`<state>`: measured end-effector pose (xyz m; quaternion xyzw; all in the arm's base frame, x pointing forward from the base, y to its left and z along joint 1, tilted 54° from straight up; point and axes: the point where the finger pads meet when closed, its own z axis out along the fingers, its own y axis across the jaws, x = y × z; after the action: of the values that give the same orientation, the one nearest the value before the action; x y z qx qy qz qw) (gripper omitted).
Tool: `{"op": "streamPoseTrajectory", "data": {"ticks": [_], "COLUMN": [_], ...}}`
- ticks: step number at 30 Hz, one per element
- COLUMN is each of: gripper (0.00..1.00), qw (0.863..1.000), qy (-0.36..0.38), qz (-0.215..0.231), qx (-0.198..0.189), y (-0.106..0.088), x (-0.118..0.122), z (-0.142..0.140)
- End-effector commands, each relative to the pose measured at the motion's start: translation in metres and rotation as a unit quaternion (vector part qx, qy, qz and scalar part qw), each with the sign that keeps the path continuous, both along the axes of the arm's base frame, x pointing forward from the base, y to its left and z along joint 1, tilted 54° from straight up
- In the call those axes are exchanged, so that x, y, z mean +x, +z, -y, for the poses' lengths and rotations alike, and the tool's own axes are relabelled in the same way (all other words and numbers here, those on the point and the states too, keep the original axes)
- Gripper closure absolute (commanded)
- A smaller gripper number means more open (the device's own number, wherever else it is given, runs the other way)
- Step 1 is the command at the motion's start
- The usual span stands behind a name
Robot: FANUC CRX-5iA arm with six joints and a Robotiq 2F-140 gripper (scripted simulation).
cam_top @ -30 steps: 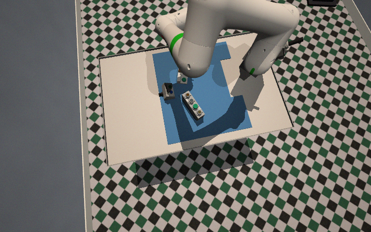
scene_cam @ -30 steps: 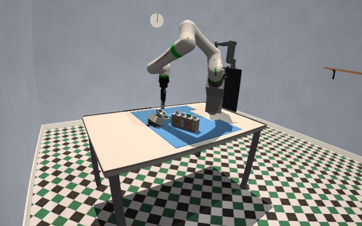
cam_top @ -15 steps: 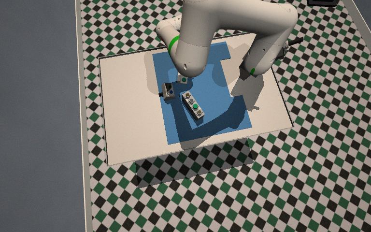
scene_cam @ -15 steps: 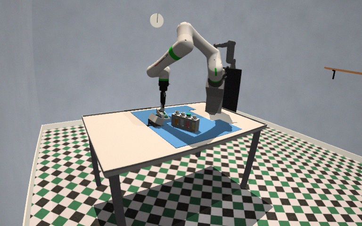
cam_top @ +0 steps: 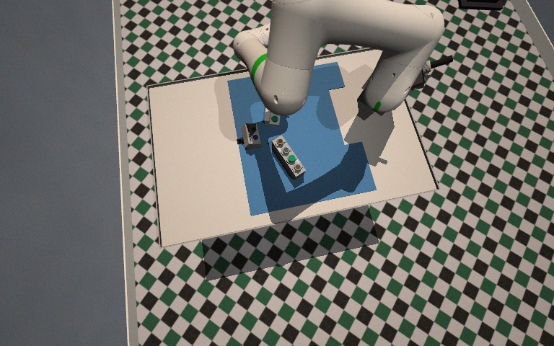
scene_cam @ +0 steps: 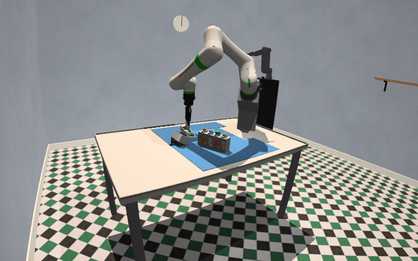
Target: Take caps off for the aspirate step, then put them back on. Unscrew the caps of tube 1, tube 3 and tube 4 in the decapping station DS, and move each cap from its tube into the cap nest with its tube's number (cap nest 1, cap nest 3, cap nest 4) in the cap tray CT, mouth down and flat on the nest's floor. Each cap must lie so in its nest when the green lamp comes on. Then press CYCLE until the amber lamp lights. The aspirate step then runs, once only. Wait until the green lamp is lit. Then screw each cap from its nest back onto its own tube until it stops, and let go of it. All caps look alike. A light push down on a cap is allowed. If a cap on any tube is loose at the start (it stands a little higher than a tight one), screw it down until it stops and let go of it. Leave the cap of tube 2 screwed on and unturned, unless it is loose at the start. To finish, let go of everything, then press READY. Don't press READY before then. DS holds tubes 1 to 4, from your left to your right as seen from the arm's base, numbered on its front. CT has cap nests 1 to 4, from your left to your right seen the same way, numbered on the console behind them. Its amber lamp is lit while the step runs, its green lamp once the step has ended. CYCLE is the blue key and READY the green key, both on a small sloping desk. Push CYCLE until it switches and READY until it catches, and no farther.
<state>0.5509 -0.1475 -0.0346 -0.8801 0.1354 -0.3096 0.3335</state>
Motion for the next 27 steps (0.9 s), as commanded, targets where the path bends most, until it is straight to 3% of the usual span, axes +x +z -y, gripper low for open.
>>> {"op": "streamPoseTrajectory", "data": {"ticks": [1, 14, 15, 27], "gripper": [1.00, 1.00, 0.71, 0.71], "qw": [1.000, 1.000, 1.000, 1.000], "qy": [0.000, 0.000, 0.000, 0.000], "qz": [0.000, 0.000, 0.000, 0.000], "qx": [0.000, 0.000, 0.000, 0.000], "y": [-0.0008, -0.0032, -0.0032, -0.0032], "x": [0.0008, 0.0033, 0.0033, 0.0033], "z": [-0.0005, -0.0025, -0.0025, -0.0025]}}
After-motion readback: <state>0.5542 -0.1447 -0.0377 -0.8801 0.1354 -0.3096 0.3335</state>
